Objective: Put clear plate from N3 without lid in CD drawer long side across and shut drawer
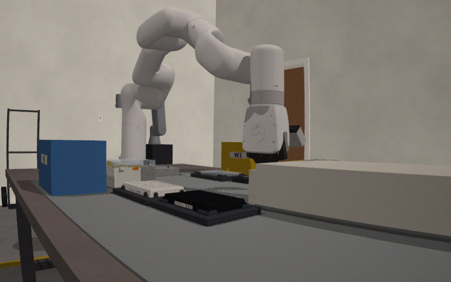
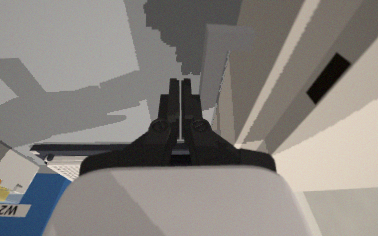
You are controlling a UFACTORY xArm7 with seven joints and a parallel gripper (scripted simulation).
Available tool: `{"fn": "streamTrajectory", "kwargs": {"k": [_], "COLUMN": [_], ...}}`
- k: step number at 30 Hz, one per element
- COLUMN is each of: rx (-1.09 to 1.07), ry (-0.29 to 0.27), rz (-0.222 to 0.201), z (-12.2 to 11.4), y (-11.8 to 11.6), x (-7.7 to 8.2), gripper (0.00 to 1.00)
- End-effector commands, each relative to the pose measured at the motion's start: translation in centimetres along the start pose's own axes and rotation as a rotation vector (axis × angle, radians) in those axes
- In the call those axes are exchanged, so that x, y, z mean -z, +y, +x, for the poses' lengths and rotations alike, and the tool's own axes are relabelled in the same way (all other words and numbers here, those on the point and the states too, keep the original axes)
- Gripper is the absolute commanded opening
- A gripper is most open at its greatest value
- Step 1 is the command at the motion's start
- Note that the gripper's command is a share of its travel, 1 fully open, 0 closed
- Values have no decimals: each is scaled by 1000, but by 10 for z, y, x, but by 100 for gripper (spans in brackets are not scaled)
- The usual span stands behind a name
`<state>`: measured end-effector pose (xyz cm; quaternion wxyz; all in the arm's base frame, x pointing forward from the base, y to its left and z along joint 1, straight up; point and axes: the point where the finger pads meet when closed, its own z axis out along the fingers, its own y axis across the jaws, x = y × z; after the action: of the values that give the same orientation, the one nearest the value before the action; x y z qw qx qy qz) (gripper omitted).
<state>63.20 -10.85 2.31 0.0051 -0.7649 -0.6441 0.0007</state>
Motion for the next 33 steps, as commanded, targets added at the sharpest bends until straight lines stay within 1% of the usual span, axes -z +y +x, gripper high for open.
{"fn": "streamTrajectory", "kwargs": {"k": [1,26,33], "rx": [0,0,0], "ry": [0,0,0], "rz": [-15,-15,-15], "z": [0,0,0], "y": [4,4,-4], "x": [3,3,3], "gripper": [0,0,0]}}
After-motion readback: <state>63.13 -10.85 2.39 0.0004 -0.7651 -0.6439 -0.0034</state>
